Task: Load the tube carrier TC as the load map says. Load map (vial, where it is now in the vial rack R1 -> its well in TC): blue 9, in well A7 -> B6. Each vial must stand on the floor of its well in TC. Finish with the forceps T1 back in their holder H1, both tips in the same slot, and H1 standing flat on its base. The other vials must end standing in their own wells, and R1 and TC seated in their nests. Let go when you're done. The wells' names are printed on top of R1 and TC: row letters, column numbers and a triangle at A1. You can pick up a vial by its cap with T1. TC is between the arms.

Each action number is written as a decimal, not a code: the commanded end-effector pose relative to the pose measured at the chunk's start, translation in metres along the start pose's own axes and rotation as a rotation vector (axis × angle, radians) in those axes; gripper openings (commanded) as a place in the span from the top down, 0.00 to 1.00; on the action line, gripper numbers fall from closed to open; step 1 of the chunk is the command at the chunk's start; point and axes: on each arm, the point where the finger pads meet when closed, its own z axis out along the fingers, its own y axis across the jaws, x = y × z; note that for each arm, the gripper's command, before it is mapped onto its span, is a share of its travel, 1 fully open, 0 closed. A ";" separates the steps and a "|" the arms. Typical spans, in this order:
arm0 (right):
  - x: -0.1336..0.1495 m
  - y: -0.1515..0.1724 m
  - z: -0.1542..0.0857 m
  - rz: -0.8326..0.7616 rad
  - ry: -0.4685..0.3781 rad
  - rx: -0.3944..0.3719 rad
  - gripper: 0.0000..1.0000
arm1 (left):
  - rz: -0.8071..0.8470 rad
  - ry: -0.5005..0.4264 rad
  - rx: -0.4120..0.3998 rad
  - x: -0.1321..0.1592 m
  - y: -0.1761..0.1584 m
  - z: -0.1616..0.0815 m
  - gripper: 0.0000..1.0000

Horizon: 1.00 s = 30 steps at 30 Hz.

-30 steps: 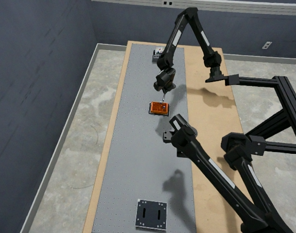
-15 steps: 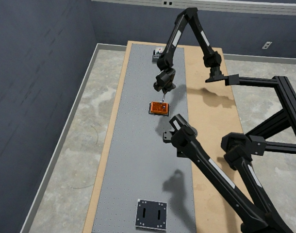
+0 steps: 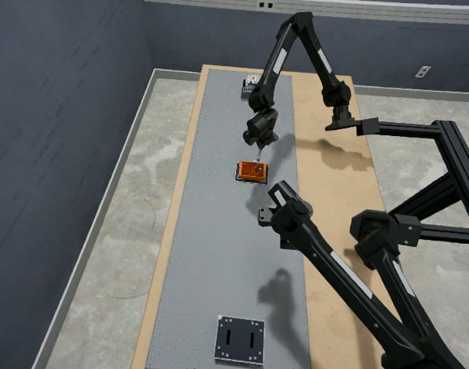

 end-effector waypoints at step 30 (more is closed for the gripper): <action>-0.002 -0.003 0.015 0.003 0.004 -0.007 0.91 | -0.015 -0.006 0.003 -0.006 0.002 -0.005 0.00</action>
